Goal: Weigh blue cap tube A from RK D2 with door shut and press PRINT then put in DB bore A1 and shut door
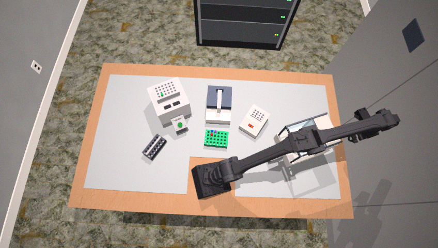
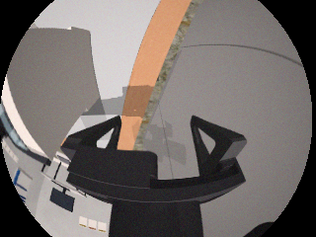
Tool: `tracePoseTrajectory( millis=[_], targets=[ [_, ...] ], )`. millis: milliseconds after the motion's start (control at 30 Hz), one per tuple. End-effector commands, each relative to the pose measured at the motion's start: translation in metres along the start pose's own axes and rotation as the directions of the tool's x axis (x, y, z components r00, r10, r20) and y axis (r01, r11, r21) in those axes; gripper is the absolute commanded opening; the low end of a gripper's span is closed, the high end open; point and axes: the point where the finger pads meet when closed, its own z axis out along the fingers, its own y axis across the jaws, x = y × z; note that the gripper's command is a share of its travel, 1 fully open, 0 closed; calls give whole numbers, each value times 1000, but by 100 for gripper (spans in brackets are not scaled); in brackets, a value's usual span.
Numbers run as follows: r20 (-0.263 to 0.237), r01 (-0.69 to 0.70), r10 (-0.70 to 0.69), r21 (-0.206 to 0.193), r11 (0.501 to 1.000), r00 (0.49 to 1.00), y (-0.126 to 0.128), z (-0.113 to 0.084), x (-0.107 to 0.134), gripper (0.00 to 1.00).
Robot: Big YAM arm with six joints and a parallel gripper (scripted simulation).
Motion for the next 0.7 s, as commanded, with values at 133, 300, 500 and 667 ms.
tracePoseTrajectory(
  millis=[133,300,500,667],
  targets=[
    [-1,0,0,16,1000,1000,-2,-9,0,100],
    [-1,0,0,16,1000,1000,-2,-9,0,100],
    [-1,0,0,16,1000,1000,-2,-9,0,100],
    [-2,0,0,44,999,1000,-13,-39,1,36]
  ],
)
